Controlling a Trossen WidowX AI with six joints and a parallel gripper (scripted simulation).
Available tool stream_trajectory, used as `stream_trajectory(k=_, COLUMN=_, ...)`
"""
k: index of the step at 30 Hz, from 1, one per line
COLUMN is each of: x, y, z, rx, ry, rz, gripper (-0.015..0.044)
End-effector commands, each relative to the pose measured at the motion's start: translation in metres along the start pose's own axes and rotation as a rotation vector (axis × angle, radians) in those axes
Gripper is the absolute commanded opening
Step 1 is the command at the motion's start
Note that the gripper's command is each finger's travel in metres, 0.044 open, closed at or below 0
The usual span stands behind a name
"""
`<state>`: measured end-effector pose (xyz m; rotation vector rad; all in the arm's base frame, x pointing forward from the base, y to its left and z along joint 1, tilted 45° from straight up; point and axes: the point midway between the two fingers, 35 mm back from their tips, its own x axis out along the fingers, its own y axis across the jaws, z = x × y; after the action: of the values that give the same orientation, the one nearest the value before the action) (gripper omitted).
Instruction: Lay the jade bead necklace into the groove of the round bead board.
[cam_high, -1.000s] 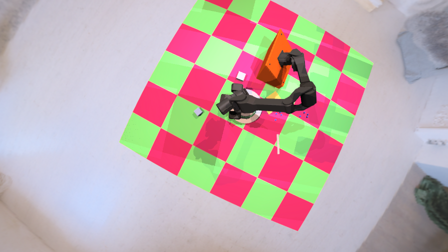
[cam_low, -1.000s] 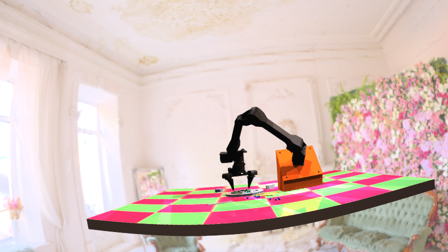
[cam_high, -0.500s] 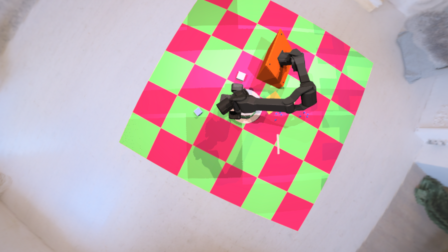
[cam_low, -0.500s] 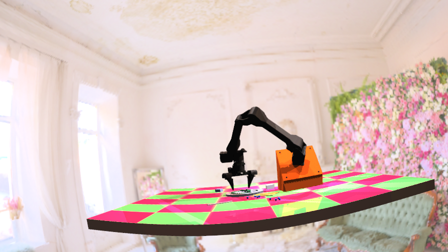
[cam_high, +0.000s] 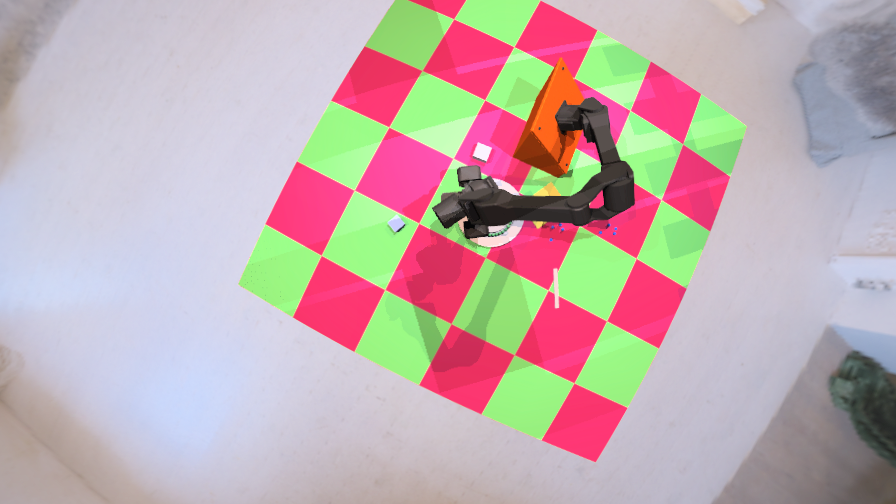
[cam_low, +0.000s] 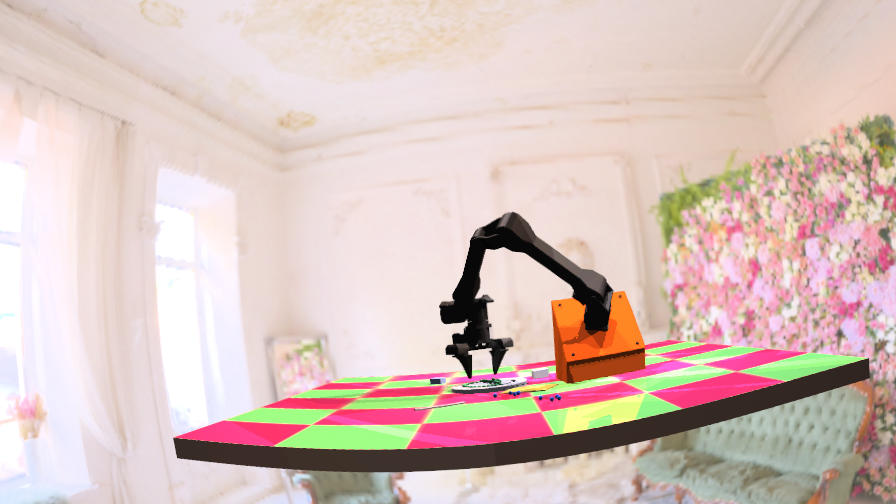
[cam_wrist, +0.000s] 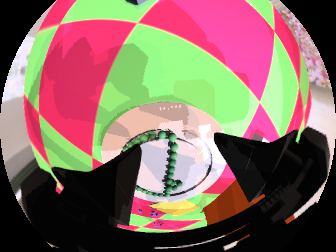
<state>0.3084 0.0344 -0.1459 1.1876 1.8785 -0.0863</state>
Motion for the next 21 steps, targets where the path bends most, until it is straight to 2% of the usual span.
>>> stream_trajectory(k=1, x=-0.016, y=0.004, z=0.002, rx=-0.370, ry=-0.009, rz=-0.003, gripper=0.0230)
stream_trajectory(k=5, x=-0.027, y=0.005, z=0.001, rx=-0.661, ry=-0.009, rz=-0.005, gripper=0.0125)
stream_trajectory(k=21, x=-0.023, y=0.005, z=0.001, rx=-0.675, ry=-0.008, rz=-0.004, gripper=0.0120)
